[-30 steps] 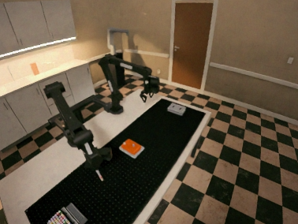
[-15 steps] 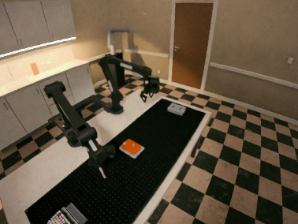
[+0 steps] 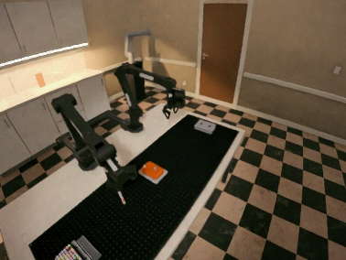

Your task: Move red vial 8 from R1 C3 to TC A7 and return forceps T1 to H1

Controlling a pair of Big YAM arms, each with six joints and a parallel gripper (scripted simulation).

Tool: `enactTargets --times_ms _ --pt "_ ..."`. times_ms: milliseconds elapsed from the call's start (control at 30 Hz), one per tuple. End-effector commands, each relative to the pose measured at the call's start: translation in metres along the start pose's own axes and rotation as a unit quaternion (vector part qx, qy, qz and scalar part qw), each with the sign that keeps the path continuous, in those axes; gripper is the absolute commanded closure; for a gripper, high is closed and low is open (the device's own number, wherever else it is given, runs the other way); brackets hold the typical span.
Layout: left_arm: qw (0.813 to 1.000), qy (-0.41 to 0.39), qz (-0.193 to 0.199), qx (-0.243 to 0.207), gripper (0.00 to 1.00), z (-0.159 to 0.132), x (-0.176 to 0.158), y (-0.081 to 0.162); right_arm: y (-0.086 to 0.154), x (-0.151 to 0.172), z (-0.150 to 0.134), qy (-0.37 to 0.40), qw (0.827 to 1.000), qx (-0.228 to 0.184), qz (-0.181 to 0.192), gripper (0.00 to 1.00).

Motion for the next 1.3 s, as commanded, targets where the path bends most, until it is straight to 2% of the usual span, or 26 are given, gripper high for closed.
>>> enactTargets --times_ms 0,133,367,700,1167,1267 --pt "1.000 -0.005 0.001 -0.016 0.00 0.017 0.003 0.017 0.006 0.005 0.005 -0.006 1.000 -0.005 -0.011 0.91" --pt "1.000 -0.005 0.001 -0.016 0.00 0.017 0.003 0.017 -0.001 0.003 0.003 -0.014 1.000 0.000 -0.004 0.91" --pt "1.000 -0.005 0.001 -0.016 0.00 0.017 0.003 0.017 0.006 0.016 0.016 -0.006 1.000 -0.006 -0.011 0.91" --pt "1.000 -0.005 0.001 -0.016 0.00 0.017 0.003 0.017 0.003 0.020 0.020 -0.014 1.000 -0.002 -0.007 0.91" --pt "1.000 -0.005 0.001 -0.016 0.00 0.017 0.003 0.017 0.004 0.041 0.043 -0.006 1.000 -0.003 -0.006 0.91" --pt "1.000 -0.005 0.001 -0.016 0.00 0.017 0.003 0.017 0.003 0.037 0.039 -0.014 1.000 -0.002 -0.006 0.91"
Point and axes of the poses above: on each arm, the point where the finger pads meet when closed, its own y axis back along the fingers, its own x axis across the jaws, z = x × y, the point moved 9 cm from there along y, back along the fingers, and after that the axes turned 5 degrees about y, right-handed, at the moved point
